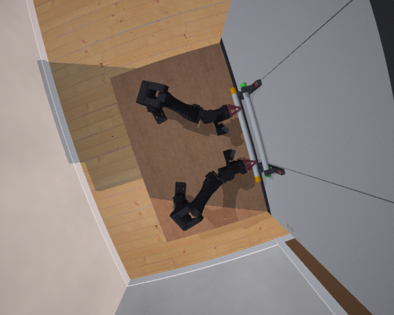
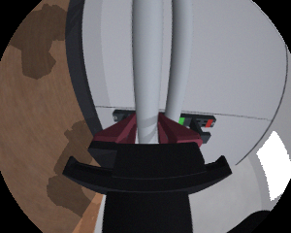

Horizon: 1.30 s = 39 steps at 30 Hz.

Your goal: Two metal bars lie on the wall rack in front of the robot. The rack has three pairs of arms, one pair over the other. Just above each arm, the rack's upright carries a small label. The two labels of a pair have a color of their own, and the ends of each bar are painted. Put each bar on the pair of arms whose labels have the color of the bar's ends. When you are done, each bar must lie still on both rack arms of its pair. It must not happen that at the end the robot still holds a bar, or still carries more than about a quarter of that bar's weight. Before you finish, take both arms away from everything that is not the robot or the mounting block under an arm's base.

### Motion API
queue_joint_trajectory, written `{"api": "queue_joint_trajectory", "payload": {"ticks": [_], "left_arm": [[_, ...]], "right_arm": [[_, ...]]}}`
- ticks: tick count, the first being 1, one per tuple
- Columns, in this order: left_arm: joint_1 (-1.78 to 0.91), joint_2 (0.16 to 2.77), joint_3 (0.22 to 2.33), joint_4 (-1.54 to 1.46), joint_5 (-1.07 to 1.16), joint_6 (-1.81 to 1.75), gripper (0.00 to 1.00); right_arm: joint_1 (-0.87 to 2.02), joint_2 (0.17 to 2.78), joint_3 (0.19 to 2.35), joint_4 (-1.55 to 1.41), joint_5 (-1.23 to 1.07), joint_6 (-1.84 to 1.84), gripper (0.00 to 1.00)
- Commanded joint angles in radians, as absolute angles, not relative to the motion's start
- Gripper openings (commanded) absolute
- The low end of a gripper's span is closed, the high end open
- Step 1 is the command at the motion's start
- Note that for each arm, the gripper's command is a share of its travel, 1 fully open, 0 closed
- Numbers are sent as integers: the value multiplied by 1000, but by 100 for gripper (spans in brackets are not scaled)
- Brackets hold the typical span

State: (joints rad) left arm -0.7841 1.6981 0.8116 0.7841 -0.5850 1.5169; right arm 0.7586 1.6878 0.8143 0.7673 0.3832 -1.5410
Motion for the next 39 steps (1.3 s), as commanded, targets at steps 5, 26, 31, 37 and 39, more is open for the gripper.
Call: {"api": "queue_joint_trajectory", "payload": {"ticks": [5, 26, 31, 37, 39], "left_arm": [[-762, 1701, 873, 827, -578, 1571, 0], [-735, 1754, 930, 823, -552, 1571, 0], [-728, 1764, 951, 813, -544, 1571, 0], [-725, 1785, 951, 832, -541, 1570, 0], [-724, 1799, 941, 855, -541, 1569, 0]], "right_arm": [[740, 1687, 878, 809, 377, -1571, 0], [722, 1747, 940, 807, 359, -1571, 0], [717, 1759, 963, 797, 354, -1571, 0], [715, 1782, 962, 818, 352, -1570, 0], [715, 1798, 951, 844, 352, -1570, 0]]}}
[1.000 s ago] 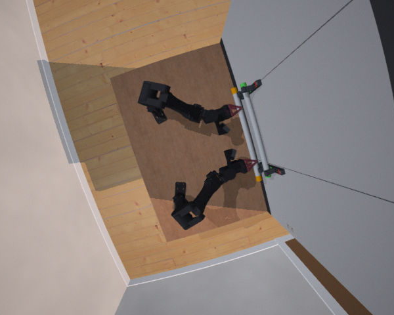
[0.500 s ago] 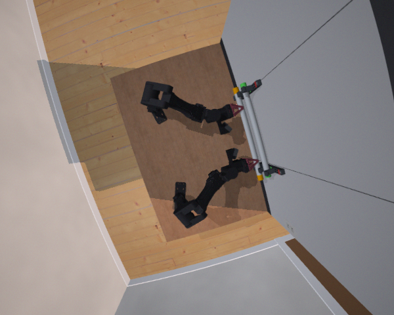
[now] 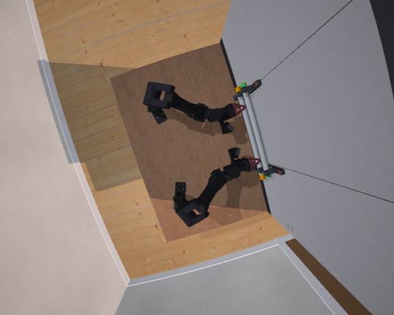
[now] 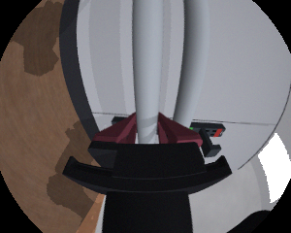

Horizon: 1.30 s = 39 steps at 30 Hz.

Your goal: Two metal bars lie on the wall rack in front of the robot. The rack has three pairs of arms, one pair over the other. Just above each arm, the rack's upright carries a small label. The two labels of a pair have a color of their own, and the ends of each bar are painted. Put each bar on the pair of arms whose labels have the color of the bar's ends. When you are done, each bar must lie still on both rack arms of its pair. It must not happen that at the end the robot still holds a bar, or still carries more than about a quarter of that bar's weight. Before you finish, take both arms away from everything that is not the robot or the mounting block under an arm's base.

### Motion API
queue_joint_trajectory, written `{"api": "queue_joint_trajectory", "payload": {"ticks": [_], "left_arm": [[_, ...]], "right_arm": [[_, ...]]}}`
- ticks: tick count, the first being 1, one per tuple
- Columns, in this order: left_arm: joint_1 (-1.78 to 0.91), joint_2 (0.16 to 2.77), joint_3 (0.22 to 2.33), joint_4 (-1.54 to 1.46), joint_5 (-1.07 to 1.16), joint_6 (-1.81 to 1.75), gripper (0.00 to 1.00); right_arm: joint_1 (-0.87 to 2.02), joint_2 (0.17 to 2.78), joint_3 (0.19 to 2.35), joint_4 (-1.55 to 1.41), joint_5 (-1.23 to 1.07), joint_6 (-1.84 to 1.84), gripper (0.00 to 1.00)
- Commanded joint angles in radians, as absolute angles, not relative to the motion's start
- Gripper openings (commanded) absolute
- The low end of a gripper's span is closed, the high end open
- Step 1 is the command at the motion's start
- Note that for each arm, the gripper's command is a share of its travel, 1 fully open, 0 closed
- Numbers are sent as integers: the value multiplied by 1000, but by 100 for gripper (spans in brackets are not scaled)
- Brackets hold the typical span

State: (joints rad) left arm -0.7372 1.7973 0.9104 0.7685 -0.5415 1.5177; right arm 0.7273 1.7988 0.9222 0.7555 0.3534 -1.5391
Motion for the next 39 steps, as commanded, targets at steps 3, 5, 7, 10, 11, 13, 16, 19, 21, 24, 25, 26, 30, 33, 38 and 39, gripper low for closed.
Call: {"api": "queue_joint_trajectory", "payload": {"ticks": [3, 5, 7, 10, 11, 13, 16, 19, 21, 24, 25, 26, 30, 33, 38, 39], "left_arm": [[-724, 1823, 926, 891, -542, 1568, 0], [-724, 1839, 917, 916, -542, 1567, 0], [-724, 1856, 908, 941, -542, 1567, 0], [-724, 1884, 895, 981, -542, 1567, 0], [-724, 1894, 891, 995, -541, 1567, 0], [-724, 1894, 891, 995, -541, 1567, 0], [-723, 1904, 890, 1011, -539, 1570, 0], [-723, 1909, 889, 1019, -539, 1570, 0], [-723, 1912, 887, 1024, -539, 1571, 0], [-723, 1917, 886, 1030, -538, 1571, 0], [-723, 1918, 885, 1033, -538, 1571, 0], [-723, 1920, 885, 1035, -538, 1571, 0], [-723, 1923, 884, 1039, -538, 1571, 0], [-723, 1928, 882, 1045, -538, 1571, 0], [-723, 1935, 880, 1056, -538, 1571, 0], [-723, 1937, 879, 1058, -538, 1571, 0]], "right_arm": [[715, 1822, 935, 883, 352, -1569, 0], [715, 1840, 924, 909, 352, -1568, 0], [715, 1858, 914, 936, 353, -1568, 0], [715, 1888, 901, 980, 352, -1568, 0], [715, 1899, 897, 995, 352, -1568, 0], [715, 1899, 897, 995, 352, -1568, 0], [714, 1908, 896, 1010, 350, -1570, 0], [714, 1913, 895, 1017, 350, -1571, 0], [714, 1916, 894, 1022, 350, -1571, 0], [714, 1921, 892, 1028, 350, -1571, 0], [714, 1922, 892, 1030, 350, -1571, 0], [714, 1924, 891, 1032, 350, -1571, 0], [714, 1927, 890, 1036, 350, -1571, 0], [714, 1932, 889, 1042, 350, -1571, 0], [714, 1939, 886, 1052, 350, -1571, 0], [714, 1941, 886, 1055, 350, -1571, 0]]}}
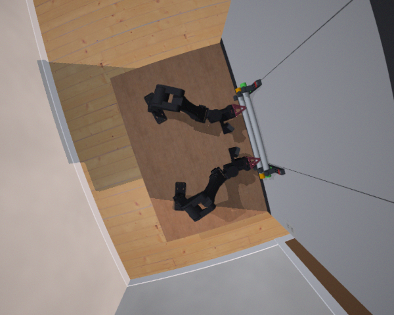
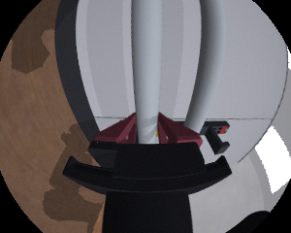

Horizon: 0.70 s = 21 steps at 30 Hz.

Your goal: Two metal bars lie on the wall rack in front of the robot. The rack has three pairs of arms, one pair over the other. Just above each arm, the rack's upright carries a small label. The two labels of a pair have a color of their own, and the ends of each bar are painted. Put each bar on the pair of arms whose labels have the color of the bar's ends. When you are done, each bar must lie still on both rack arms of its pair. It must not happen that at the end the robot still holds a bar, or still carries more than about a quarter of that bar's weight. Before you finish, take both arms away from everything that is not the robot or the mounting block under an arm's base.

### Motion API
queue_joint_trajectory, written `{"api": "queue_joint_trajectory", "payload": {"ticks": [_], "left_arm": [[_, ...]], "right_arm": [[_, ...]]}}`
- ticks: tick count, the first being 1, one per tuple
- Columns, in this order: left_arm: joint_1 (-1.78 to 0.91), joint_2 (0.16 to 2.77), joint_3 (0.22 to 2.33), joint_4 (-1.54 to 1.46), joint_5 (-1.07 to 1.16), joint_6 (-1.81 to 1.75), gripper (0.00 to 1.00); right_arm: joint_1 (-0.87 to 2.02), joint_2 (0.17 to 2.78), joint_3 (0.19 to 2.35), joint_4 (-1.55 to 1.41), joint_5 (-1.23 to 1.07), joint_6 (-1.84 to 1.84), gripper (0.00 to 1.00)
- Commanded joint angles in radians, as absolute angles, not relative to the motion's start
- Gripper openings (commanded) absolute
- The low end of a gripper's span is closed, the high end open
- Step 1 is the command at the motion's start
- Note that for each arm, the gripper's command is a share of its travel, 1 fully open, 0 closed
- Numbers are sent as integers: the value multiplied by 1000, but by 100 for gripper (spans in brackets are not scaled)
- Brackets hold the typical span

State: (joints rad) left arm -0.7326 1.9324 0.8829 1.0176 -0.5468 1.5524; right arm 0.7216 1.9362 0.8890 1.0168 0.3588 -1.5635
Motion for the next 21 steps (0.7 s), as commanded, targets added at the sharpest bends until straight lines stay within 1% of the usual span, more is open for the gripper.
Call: {"api": "queue_joint_trajectory", "payload": {"ticks": [1, 8, 21], "left_arm": [[-723, 1938, 879, 1060, -538, 1571, 0], [-723, 1946, 876, 1070, -538, 1571, 0], [-723, 1946, 876, 1071, -538, 1571, 21]], "right_arm": [[714, 1942, 885, 1057, 350, -1571, 0], [714, 1950, 883, 1067, 350, -1571, 0], [715, 1950, 883, 1067, 350, -1571, 21]]}}
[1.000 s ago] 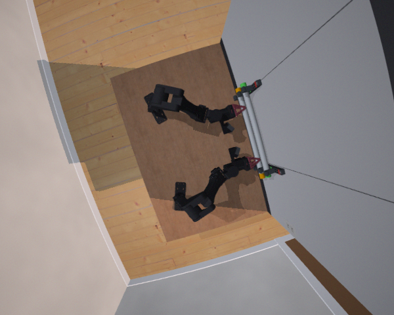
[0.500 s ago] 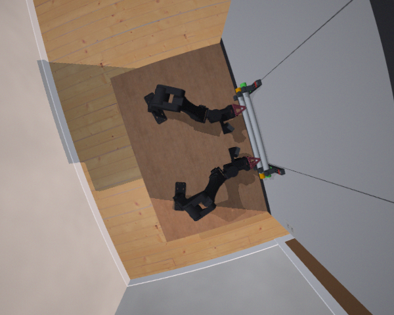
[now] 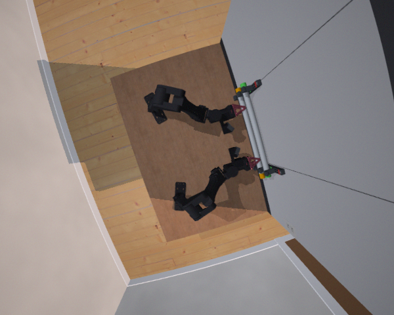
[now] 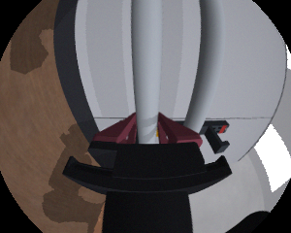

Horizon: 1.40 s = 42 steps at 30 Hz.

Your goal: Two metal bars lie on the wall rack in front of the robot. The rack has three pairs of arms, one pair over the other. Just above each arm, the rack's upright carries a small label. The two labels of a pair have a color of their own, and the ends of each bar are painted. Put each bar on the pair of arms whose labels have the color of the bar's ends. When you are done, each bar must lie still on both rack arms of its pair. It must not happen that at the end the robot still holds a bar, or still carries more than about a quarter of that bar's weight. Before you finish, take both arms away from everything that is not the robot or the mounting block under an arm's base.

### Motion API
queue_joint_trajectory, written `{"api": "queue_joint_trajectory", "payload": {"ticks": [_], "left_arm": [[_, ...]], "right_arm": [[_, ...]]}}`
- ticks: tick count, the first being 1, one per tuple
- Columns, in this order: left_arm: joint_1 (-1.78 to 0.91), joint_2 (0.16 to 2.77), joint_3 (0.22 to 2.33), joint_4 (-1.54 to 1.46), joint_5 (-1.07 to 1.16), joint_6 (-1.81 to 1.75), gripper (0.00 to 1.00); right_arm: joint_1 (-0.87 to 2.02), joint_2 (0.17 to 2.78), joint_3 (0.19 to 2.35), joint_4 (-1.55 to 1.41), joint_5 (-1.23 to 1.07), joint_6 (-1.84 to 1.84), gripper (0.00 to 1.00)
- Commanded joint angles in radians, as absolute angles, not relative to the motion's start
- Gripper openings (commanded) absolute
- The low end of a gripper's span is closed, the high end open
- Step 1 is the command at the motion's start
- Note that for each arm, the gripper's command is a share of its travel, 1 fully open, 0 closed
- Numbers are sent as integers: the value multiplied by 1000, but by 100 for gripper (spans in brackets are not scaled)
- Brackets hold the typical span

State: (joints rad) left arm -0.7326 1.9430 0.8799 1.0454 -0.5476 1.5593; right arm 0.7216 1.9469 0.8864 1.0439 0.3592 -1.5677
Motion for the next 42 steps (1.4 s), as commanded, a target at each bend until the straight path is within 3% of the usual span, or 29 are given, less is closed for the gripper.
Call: {"api": "queue_joint_trajectory", "payload": {"ticks": [1, 36, 42], "left_arm": [[-723, 1946, 876, 1071, -538, 1571, 23], [-723, 1946, 876, 1071, -538, 1571, 74], [-730, 1934, 857, 1078, -545, 1571, 74]], "right_arm": [[715, 1950, 883, 1067, 350, -1571, 23], [715, 1950, 883, 1067, 350, -1571, 74], [720, 1937, 862, 1074, 355, -1571, 74]]}}
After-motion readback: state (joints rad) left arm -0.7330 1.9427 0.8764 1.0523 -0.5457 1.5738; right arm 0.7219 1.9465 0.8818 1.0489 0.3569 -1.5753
